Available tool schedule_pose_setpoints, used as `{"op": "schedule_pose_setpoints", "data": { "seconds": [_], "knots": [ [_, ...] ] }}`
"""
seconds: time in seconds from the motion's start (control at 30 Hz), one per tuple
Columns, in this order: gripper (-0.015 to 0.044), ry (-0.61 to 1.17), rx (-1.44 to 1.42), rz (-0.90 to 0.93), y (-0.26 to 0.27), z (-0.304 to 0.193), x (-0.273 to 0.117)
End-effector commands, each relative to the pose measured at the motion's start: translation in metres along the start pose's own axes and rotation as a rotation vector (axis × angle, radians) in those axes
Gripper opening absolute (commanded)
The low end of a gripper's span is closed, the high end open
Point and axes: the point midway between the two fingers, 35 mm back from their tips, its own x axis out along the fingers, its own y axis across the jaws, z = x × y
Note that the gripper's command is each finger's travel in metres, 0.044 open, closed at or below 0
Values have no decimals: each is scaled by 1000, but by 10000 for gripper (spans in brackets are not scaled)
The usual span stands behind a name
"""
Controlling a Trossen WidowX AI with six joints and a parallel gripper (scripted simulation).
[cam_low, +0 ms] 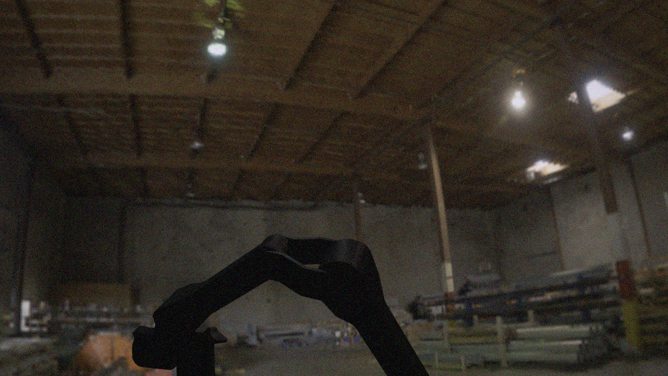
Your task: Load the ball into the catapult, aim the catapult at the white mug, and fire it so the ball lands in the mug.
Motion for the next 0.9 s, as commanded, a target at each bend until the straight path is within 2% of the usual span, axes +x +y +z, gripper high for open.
{"op": "schedule_pose_setpoints", "data": {
  "seconds": [0.0, 0.2, 0.87],
  "knots": [
    [300, 14, -58, 4, -1, -42, 22],
    [300, 22, -116, 11, 5, -87, 44],
    [300, 21, -116, 12, 6, -84, 69]
  ]
}}
